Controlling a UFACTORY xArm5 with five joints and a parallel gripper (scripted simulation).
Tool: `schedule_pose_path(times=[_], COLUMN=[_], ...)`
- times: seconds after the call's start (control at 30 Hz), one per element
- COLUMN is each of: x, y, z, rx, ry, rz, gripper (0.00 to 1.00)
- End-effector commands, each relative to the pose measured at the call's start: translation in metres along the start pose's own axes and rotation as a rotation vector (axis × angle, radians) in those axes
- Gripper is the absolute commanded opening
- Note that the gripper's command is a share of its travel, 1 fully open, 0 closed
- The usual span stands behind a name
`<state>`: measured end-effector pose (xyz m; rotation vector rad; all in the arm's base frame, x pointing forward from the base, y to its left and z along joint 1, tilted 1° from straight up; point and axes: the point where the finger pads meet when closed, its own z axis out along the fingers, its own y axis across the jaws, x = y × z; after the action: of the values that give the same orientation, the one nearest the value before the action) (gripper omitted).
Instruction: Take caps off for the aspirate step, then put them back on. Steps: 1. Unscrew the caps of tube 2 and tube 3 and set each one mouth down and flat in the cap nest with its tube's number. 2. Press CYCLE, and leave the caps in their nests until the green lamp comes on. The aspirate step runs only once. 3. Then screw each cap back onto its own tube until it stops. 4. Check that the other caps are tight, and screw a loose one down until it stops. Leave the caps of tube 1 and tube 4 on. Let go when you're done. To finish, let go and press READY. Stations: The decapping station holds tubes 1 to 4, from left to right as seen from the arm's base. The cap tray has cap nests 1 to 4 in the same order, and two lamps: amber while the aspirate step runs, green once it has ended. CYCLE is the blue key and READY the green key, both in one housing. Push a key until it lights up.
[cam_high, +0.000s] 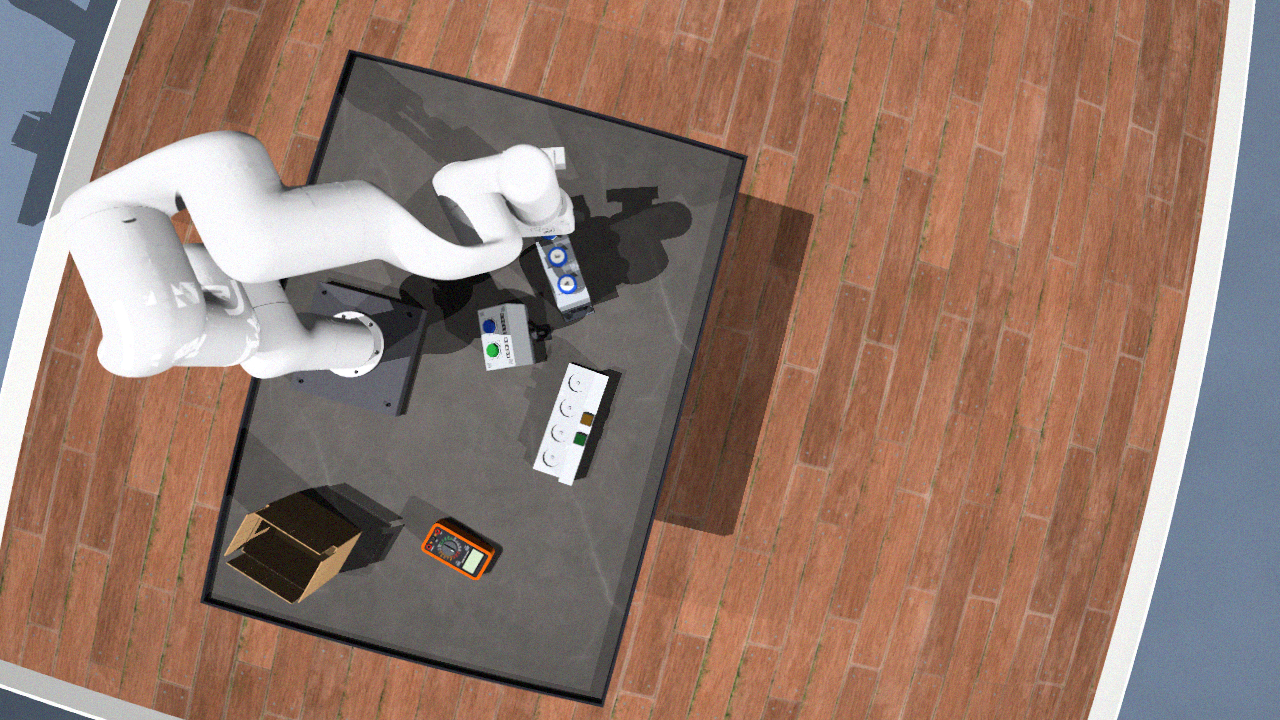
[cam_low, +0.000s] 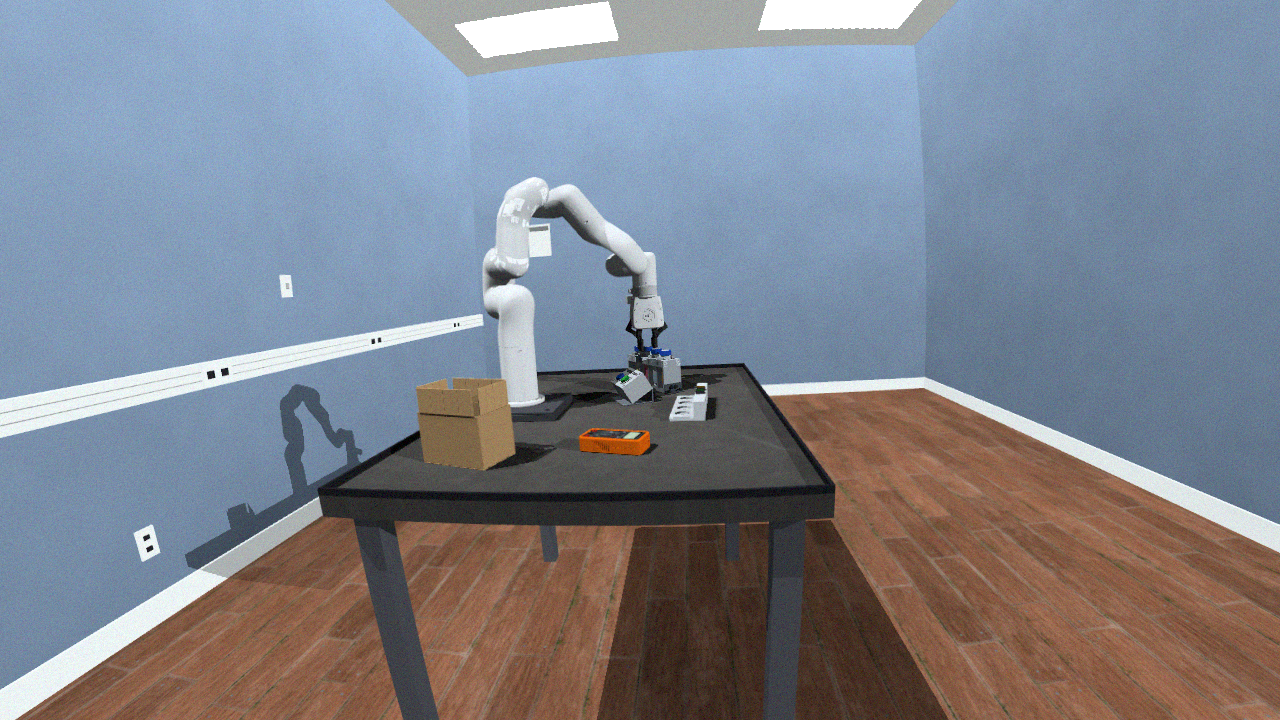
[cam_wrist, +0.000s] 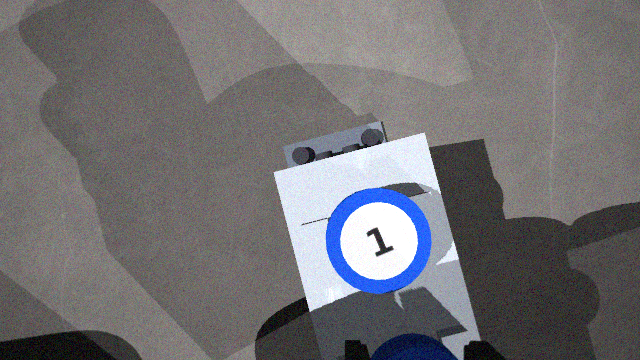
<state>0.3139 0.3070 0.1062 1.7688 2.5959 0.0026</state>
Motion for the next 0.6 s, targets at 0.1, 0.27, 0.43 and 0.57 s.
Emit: schedule_pose_path(times=[0.1,0.27,0.43,0.57], x=[0.0004,0.0004,0.0004,0.0004], y=[0.0010,0.0010,0.0010,0.0010], z=[-0.0012,-0.0012,-0.0012,-0.0012], rx=[-0.008,-0.008,-0.006,-0.005], ry=[-0.011,-0.011,-0.012,-0.012], rz=[0.001,-0.049,-0.299,-0.499], gripper=[0.00,0.00,0.00,0.00])
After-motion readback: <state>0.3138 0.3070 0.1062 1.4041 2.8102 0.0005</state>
